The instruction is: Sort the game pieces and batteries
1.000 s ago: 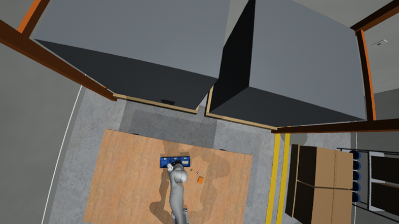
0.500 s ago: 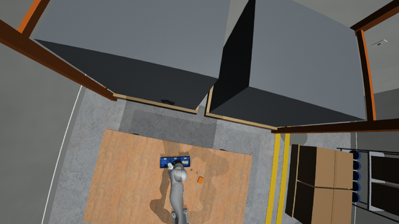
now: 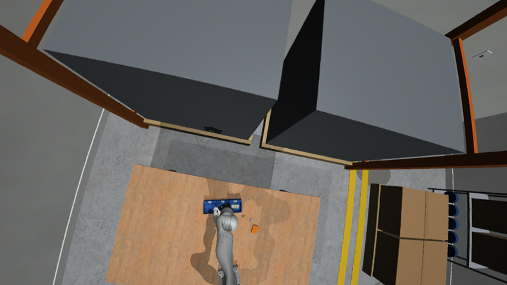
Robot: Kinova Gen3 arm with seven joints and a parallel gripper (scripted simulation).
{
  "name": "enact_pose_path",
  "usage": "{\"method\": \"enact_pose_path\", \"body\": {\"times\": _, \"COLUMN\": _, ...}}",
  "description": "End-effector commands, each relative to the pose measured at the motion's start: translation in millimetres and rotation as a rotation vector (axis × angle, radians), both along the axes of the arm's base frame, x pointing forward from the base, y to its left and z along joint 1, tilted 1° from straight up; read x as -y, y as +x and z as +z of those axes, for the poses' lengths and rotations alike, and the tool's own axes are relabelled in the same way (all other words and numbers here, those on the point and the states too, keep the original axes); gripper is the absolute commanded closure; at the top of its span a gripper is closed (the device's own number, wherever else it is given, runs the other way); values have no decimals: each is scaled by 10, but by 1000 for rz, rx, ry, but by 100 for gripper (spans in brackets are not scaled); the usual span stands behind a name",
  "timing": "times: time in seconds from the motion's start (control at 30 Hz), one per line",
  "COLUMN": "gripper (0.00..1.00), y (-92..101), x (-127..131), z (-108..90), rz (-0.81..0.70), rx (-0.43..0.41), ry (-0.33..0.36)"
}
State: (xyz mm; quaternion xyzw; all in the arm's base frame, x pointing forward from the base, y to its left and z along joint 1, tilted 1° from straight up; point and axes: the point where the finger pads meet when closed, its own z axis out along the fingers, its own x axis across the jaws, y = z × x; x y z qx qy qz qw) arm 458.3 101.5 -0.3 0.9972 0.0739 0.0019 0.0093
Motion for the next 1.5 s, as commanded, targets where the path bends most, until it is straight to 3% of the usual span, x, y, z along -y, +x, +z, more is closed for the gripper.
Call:
{"method": "enact_pose_path", "body": {"times": 0.0, "gripper": 40, "y": 7, "x": -2, "z": 8, "rz": 0, "rx": 2, "ry": 1}}
{"method": "enact_pose_path", "body": {"times": 0.5, "gripper": 40, "y": 7, "x": -2, "z": 8, "rz": 0, "rx": 2, "ry": 1}}
{"method": "enact_pose_path", "body": {"times": 1.3, "gripper": 40, "y": 5, "x": -7, "z": 301, "rz": 0, "rx": 2, "ry": 1}}
{"method": "enact_pose_path", "body": {"times": 1.47, "gripper": 40, "y": 3, "x": -11, "z": 501, "rz": 0, "rx": 2, "ry": 1}}
